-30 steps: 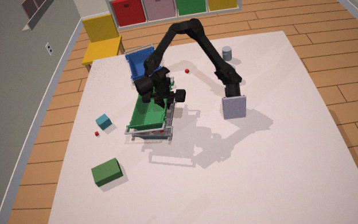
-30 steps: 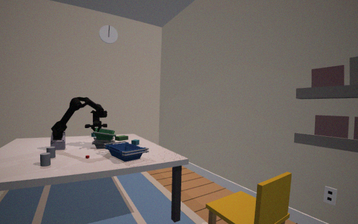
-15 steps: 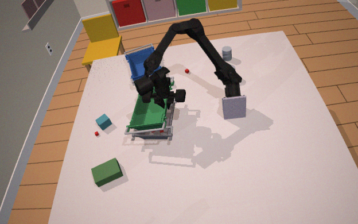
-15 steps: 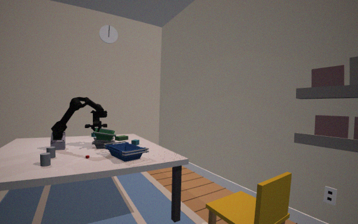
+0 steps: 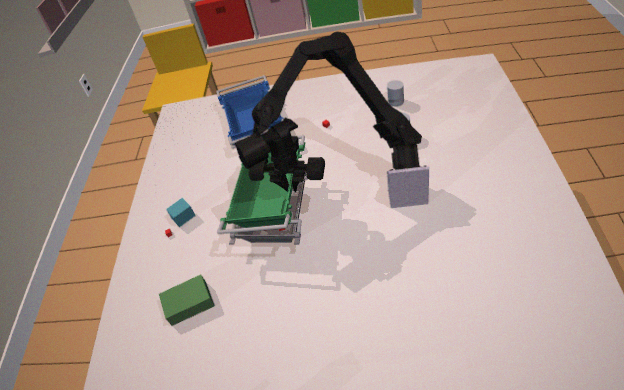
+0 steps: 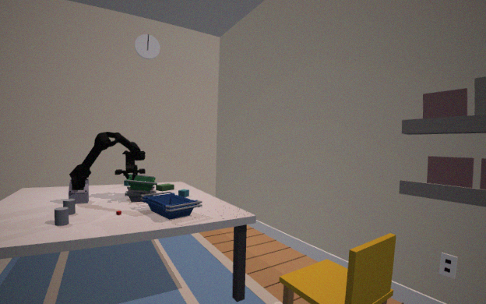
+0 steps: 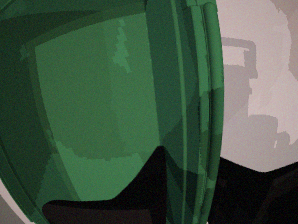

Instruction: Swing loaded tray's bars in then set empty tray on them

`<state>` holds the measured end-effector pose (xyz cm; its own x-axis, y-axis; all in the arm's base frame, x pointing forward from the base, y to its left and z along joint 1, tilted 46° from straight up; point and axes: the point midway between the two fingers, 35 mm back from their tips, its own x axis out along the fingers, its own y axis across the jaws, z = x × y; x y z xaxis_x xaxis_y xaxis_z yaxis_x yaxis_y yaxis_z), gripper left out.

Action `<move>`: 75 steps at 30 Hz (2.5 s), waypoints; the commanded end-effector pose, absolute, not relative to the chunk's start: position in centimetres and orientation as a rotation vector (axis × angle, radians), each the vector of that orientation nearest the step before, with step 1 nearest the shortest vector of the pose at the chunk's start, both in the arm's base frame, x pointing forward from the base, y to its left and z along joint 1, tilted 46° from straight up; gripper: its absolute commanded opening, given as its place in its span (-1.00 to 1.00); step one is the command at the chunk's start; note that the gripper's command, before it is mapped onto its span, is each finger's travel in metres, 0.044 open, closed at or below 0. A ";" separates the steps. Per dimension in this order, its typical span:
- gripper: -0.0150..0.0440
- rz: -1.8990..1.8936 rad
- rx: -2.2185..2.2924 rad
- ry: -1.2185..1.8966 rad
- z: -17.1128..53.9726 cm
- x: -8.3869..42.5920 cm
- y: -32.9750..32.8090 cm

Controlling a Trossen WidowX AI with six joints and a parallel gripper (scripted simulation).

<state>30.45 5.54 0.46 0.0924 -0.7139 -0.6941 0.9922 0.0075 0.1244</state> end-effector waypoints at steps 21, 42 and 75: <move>-0.49 -1.452 0.681 0.524 0.1 30.1 4.9; -0.49 -1.452 0.681 0.524 0.1 30.1 4.9; -0.49 -1.452 0.681 0.524 -0.5 29.9 4.3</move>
<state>30.29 4.95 -0.21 0.0923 -0.7124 -0.6957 0.9921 0.0060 0.1255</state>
